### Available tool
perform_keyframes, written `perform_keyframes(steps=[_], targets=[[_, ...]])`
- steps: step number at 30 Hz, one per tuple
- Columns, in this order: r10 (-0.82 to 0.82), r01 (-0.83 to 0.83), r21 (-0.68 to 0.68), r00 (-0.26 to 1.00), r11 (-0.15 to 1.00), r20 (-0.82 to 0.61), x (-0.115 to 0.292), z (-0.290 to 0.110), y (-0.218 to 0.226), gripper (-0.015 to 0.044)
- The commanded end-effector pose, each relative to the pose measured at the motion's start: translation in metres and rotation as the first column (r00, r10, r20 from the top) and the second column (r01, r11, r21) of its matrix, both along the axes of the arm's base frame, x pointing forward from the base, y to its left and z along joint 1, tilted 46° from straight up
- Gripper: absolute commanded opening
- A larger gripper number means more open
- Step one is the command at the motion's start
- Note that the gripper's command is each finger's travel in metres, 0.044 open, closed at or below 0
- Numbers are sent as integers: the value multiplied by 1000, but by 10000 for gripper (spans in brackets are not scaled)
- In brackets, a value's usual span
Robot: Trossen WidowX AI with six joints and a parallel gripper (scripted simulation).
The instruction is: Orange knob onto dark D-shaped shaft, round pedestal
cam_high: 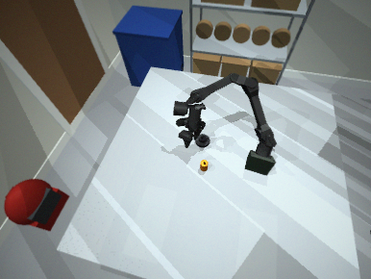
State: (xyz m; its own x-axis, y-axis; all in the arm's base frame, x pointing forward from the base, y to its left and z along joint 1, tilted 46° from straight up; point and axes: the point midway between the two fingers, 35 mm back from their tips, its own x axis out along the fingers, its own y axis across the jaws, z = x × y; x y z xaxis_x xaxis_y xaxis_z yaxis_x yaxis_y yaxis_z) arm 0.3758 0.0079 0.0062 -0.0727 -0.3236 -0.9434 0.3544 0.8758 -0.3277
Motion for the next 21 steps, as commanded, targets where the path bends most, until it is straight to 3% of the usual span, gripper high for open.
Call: perform_keyframes(steps=[1, 6, 21], targets=[[65, -92, -196, 988, 976, -139, -41, -33, 39, 440], [144, -221, -386, 965, 896, -218, -77, -52, 66, 440], [144, -222, -389, 965, 894, -219, -84, -75, 38, 440]])
